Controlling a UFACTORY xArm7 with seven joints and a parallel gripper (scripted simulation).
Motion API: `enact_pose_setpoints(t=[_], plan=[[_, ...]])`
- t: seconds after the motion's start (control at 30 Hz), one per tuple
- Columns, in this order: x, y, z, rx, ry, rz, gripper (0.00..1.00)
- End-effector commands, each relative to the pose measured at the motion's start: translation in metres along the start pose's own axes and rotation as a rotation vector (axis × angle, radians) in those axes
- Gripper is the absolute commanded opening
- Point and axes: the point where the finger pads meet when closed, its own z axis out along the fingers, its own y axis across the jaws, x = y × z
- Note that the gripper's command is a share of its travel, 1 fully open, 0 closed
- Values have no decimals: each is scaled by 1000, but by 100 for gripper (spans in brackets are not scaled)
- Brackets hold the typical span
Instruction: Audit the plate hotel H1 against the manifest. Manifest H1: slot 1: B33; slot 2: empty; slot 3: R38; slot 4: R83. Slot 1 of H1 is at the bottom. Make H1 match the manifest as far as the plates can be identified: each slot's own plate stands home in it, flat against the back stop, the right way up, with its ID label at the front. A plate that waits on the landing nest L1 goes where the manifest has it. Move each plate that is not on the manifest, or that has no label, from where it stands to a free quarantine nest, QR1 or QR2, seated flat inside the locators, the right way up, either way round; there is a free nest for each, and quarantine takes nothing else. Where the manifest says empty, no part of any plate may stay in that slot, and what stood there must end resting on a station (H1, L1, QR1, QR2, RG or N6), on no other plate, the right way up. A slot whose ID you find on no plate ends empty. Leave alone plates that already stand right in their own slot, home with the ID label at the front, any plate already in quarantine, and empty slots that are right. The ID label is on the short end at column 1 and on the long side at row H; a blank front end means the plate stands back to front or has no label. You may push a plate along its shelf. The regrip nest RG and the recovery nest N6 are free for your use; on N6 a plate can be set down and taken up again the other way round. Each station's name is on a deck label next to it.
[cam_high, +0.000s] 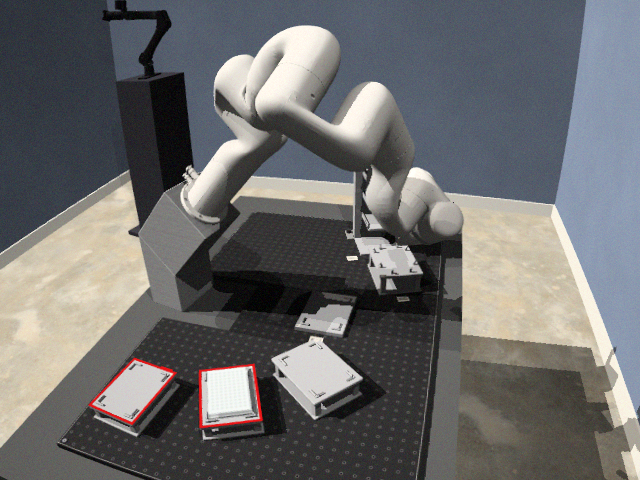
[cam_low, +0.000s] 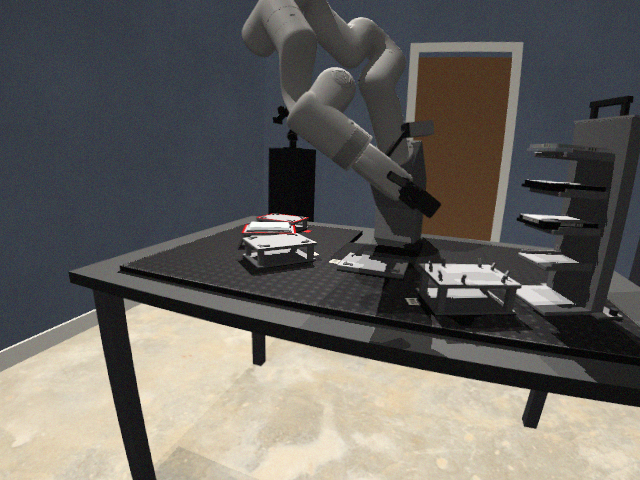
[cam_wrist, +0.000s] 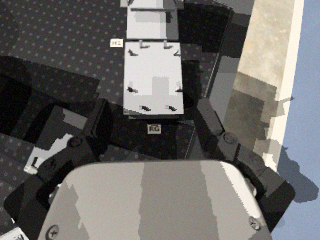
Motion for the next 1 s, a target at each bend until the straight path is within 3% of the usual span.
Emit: enact_pose_setpoints(t=[0.0, 0.33, 0.4, 0.9, 0.97], plan=[[0, 1, -1, 2, 79, -3, 100], [0, 1, -1, 2, 246, -3, 100], [0, 1, -1, 2, 246, -3, 100], [0, 1, -1, 2, 496, -2, 100], [0, 1, -1, 2, 496, -2, 100]])
